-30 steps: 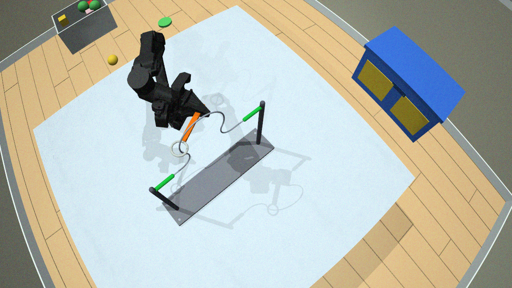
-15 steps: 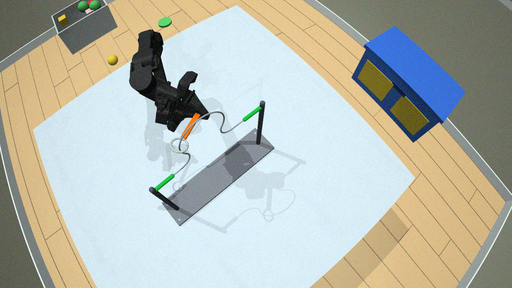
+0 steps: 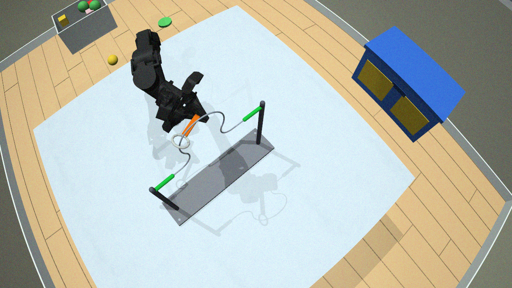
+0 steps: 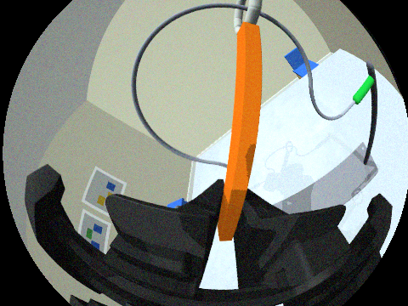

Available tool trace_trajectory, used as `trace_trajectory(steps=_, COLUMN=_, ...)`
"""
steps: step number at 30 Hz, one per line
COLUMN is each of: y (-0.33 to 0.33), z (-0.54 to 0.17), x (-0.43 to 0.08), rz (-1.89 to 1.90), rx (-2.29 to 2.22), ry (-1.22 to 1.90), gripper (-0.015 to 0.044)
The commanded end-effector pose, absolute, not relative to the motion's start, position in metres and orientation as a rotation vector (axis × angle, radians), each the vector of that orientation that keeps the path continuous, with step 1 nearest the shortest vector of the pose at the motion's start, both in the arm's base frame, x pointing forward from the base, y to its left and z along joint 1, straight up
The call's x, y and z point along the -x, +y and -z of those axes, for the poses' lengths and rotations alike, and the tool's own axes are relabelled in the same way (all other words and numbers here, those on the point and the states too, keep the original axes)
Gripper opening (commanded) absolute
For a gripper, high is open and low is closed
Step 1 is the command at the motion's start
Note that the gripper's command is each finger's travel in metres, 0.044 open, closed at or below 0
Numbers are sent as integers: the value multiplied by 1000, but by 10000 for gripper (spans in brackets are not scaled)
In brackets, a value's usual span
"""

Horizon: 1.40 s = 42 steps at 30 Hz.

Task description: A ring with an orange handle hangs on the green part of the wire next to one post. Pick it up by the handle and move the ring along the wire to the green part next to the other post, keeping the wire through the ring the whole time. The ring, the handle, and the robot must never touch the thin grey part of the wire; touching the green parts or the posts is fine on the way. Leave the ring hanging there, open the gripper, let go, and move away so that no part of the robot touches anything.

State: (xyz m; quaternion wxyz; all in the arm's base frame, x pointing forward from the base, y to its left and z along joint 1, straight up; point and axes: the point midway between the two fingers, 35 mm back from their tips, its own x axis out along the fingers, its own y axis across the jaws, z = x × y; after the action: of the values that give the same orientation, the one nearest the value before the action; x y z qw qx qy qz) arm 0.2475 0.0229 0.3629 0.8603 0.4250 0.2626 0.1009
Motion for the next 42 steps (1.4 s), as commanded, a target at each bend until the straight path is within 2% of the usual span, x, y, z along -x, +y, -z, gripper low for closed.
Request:
trace_trajectory(steps=1, y=22, z=-363, x=-248, rz=-195, rx=-826, ry=552, gripper=-150)
trace_trajectory(steps=42, y=6, z=-351, x=-250, rz=-16, rx=-236, ry=529, gripper=-150)
